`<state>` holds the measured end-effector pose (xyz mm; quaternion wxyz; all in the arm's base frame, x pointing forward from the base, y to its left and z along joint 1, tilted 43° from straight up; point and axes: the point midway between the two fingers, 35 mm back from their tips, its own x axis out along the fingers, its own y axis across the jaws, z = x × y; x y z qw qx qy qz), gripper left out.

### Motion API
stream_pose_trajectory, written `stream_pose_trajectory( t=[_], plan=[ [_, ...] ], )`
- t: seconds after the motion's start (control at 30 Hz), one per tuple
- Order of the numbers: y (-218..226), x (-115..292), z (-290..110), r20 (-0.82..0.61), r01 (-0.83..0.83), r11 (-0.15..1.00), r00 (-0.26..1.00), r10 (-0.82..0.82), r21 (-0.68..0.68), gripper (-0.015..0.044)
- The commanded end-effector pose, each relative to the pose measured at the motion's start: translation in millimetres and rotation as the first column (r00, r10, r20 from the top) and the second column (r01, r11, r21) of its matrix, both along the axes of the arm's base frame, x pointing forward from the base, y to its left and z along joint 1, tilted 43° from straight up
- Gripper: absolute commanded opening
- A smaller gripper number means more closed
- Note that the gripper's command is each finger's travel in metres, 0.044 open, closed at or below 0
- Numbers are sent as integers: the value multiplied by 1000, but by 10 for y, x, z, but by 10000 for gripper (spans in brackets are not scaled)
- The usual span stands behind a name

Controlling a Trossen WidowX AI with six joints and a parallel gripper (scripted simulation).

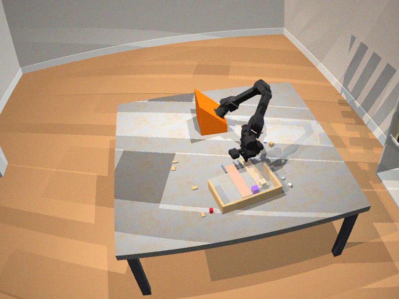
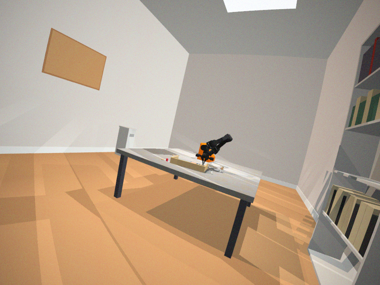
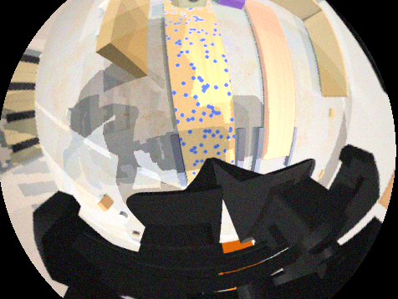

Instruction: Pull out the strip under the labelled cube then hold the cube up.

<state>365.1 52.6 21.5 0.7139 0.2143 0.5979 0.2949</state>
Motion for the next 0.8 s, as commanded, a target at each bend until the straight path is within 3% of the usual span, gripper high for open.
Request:
stream_pose_trajectory(
  t=[0.0, 0.77],
  plan=[
    [16, -98, -39, -9, -7, 1000, 1000, 7, 2, 0],
    [14, -448, -110, -11, -7, 1000, 1000, 7, 2, 0]
  ],
)
